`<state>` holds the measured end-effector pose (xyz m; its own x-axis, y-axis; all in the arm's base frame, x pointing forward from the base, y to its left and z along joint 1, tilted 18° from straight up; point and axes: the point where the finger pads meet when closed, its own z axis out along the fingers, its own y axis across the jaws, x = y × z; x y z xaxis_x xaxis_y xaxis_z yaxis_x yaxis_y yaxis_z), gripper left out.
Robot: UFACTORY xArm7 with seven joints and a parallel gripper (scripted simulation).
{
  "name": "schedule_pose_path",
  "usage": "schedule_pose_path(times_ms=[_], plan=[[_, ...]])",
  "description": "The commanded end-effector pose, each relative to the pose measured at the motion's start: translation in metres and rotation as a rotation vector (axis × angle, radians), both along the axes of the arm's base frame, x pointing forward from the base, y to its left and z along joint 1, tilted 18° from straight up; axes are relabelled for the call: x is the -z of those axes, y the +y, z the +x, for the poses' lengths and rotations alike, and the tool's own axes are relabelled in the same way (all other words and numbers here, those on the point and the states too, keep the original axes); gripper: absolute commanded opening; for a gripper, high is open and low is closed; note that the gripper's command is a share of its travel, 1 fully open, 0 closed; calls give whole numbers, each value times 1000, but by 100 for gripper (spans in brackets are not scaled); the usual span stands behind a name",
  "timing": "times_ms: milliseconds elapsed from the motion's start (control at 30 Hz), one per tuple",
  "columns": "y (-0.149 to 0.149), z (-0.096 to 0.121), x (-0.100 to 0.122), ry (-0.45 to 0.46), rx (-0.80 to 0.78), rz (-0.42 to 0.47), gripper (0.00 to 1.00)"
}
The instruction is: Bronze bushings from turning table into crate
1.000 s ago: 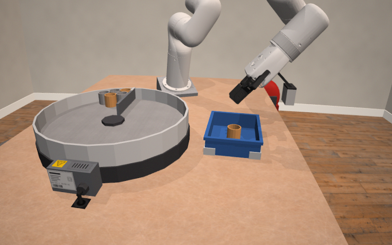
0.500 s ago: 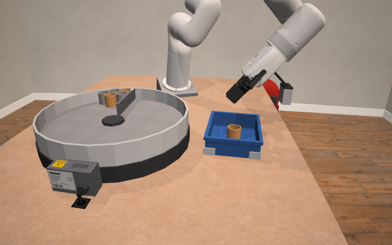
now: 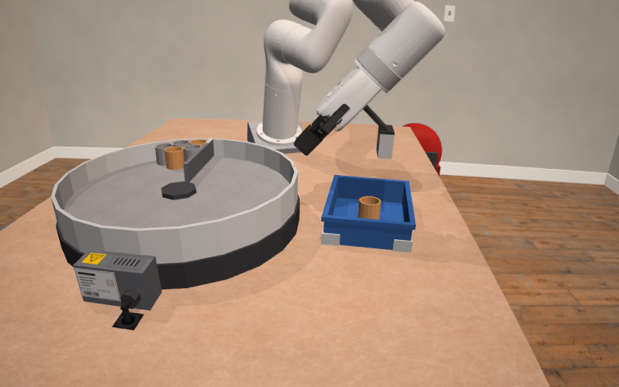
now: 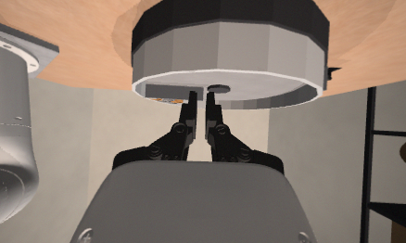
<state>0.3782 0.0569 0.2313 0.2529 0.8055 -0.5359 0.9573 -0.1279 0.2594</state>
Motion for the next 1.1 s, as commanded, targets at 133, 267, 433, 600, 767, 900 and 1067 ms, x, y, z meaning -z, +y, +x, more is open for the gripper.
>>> schedule_pose_path(times_ms=[133, 267, 433, 600, 767, 900, 1067], plan=[[-68, -21, 11, -22, -20, 11, 10], [-98, -31, 17, -22, -20, 11, 10], [-129, -42, 23, -22, -20, 11, 10], [-166, -54, 30, -22, -20, 12, 10], [-196, -64, 36, -22, -20, 12, 10], [-227, -74, 42, -22, -20, 12, 10], [-261, -86, 49, -22, -21, 12, 10]])
